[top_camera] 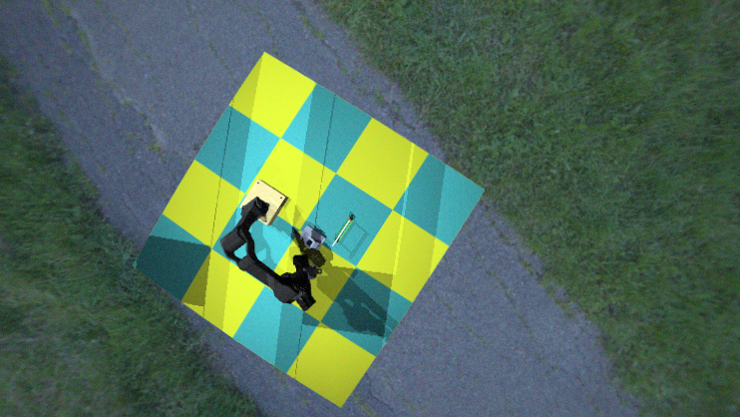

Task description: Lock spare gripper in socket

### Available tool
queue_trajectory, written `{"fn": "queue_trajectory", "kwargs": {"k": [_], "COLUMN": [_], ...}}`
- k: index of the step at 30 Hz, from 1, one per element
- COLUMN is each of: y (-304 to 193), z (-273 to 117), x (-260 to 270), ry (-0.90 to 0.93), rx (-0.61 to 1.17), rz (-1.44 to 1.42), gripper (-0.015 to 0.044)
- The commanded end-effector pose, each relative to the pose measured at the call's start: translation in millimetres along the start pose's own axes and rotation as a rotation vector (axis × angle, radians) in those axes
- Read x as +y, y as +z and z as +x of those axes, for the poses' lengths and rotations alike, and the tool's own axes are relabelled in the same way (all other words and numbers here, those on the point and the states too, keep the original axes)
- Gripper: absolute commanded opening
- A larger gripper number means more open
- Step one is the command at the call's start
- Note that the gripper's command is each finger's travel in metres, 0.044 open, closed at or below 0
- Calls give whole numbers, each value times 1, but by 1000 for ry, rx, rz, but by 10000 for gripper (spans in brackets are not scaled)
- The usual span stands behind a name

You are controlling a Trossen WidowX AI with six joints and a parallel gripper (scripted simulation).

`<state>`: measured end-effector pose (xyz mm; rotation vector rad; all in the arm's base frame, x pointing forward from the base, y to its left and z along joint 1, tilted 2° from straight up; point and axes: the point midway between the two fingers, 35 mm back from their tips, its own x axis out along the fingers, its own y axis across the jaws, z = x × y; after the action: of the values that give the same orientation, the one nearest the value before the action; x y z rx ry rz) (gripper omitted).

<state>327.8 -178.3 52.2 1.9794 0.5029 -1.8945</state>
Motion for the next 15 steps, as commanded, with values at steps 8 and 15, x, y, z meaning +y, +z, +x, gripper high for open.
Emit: {"fn": "queue_trajectory", "kwargs": {"k": [8, 15], "y": [1, 2], "z": [-5, -5], "x": [-2, -3], "ry": [13, 13], "rx": [7, 7], "rz": [287, 399], "gripper": [0, 0]}}
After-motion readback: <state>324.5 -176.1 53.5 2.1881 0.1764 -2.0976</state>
